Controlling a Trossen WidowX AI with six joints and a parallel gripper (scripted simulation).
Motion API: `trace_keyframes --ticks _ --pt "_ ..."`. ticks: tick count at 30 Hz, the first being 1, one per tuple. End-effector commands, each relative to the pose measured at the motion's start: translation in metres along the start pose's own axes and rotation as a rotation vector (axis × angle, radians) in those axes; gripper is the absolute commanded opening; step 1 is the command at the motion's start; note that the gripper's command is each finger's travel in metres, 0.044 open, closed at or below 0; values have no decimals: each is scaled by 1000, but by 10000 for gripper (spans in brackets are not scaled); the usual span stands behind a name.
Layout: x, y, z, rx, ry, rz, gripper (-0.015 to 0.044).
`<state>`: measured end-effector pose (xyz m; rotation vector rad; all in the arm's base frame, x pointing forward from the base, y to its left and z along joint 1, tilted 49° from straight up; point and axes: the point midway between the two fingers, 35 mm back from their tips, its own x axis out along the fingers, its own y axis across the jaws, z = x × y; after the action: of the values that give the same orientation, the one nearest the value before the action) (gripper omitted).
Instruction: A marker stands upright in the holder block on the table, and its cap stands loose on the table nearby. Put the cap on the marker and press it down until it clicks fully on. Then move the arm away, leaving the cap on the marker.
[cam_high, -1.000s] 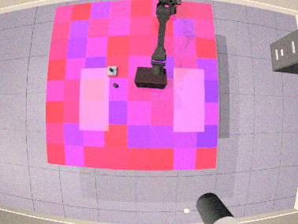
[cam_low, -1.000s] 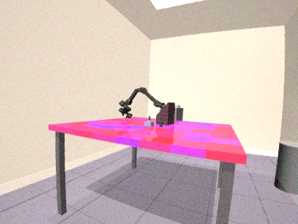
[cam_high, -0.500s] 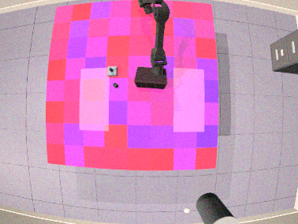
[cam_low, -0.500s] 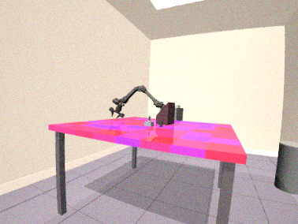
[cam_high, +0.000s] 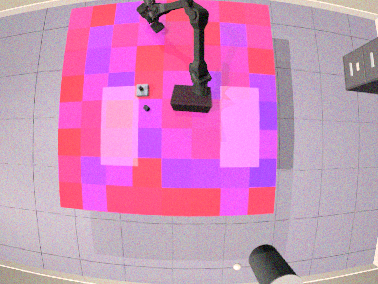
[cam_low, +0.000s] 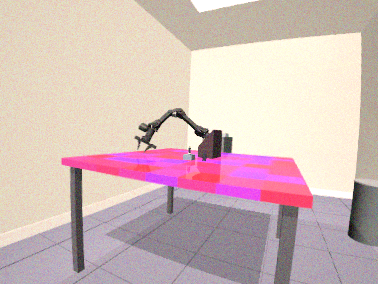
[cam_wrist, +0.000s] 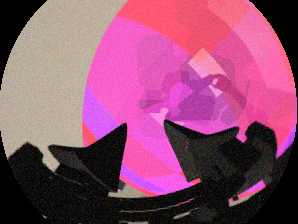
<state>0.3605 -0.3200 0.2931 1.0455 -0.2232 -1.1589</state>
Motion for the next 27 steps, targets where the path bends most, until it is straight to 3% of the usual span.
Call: trace_keyframes --ticks 1,12,20,27 --pt "-2 -11 -57 -20 96 -49 249" --pt "-48 -71 -213 -113 325 -254 249" --pt "-116 -141 -304 -265 410 -412 249" --pt "-186 -217 -349 -456 377 -503 249"
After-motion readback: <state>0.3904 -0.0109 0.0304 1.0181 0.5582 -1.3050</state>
